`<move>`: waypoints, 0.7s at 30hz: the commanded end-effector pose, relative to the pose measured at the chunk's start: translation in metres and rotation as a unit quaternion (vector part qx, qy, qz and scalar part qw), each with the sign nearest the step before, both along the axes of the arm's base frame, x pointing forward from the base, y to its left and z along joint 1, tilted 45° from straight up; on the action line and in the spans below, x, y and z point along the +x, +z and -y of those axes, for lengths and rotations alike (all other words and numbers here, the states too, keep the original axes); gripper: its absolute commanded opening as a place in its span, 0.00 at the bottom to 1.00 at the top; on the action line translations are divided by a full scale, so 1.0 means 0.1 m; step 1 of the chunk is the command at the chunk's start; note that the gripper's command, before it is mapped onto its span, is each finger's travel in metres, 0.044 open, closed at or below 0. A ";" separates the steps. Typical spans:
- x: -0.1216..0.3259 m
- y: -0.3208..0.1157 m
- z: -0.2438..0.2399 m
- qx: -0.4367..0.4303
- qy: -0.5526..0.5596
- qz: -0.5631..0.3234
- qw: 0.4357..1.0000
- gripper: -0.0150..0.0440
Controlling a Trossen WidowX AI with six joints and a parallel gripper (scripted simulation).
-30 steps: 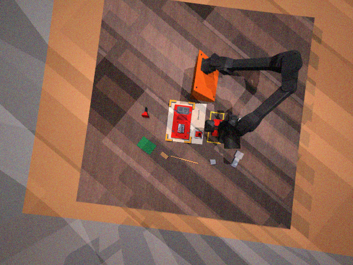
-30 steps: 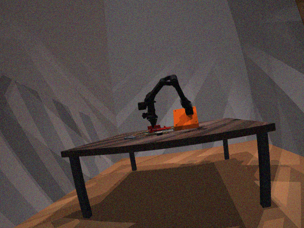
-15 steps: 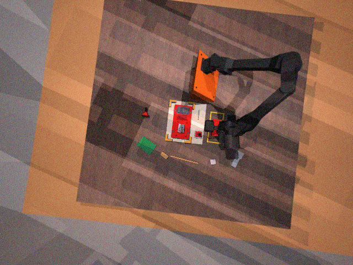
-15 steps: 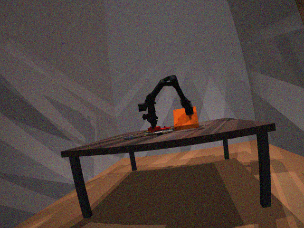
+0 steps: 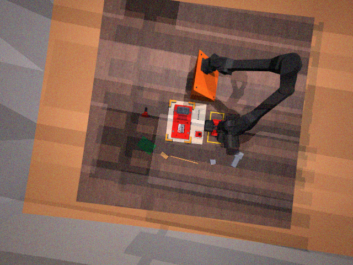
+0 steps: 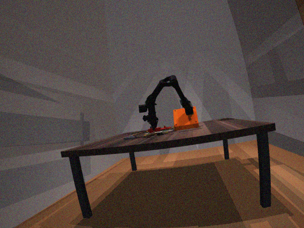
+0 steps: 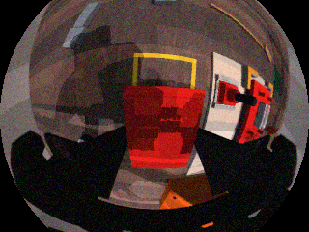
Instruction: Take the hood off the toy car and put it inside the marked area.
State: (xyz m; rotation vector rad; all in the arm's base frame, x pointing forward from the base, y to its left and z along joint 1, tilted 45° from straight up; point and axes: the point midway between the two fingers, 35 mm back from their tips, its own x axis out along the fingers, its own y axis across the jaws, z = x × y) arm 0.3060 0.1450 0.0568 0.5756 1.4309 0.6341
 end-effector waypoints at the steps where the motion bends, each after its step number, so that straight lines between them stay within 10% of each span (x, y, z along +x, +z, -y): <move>1: -0.03 -0.04 0.00 -0.002 -0.001 -0.006 1.000 0.25; 21: -0.03 -0.10 -0.06 -0.002 -0.001 -0.006 1.000 0.25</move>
